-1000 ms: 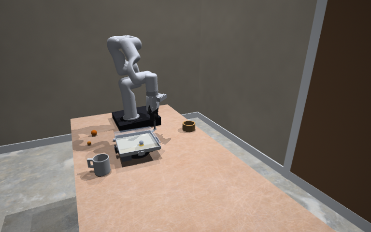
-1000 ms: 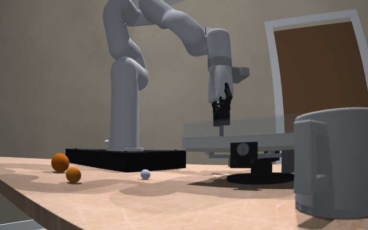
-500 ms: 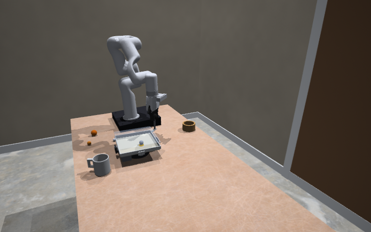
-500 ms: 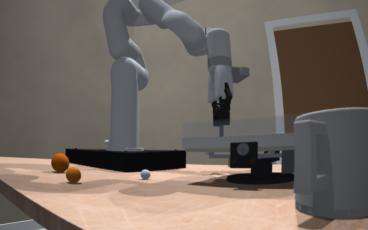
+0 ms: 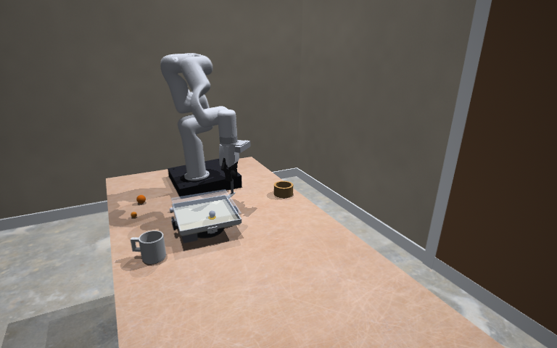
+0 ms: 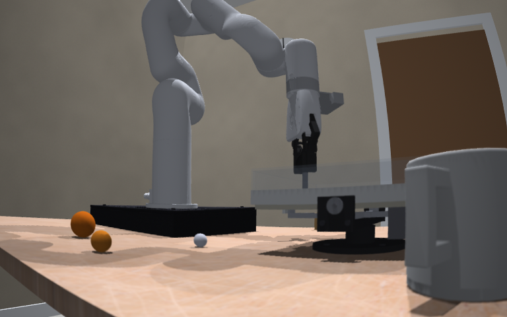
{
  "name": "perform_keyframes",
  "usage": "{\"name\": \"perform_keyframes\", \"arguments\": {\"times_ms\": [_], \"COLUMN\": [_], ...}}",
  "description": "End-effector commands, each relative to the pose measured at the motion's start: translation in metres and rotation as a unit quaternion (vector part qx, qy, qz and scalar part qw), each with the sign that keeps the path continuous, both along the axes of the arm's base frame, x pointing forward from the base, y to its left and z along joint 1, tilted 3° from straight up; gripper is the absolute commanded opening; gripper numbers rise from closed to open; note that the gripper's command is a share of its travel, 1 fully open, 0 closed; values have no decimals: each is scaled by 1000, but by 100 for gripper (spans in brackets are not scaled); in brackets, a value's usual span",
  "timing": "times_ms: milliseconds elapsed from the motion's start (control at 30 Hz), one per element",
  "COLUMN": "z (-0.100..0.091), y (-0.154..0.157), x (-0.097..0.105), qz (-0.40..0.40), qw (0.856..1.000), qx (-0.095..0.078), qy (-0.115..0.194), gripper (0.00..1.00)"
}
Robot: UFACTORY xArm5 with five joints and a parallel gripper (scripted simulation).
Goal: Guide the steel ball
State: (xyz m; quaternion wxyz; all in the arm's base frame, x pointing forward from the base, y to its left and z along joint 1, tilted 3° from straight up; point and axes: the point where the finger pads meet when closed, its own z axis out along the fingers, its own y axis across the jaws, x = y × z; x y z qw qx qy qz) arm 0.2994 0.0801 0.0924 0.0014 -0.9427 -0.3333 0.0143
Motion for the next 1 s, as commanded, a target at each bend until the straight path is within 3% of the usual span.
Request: {"name": "perform_keyframes", "arguments": {"times_ms": [0, 967], "z": [1, 0], "y": [0, 0], "x": [2, 1], "qz": [-1, 0], "qw": [1000, 1000], "qx": [0, 0], "qy": [-2, -2], "gripper": [0, 0]}}
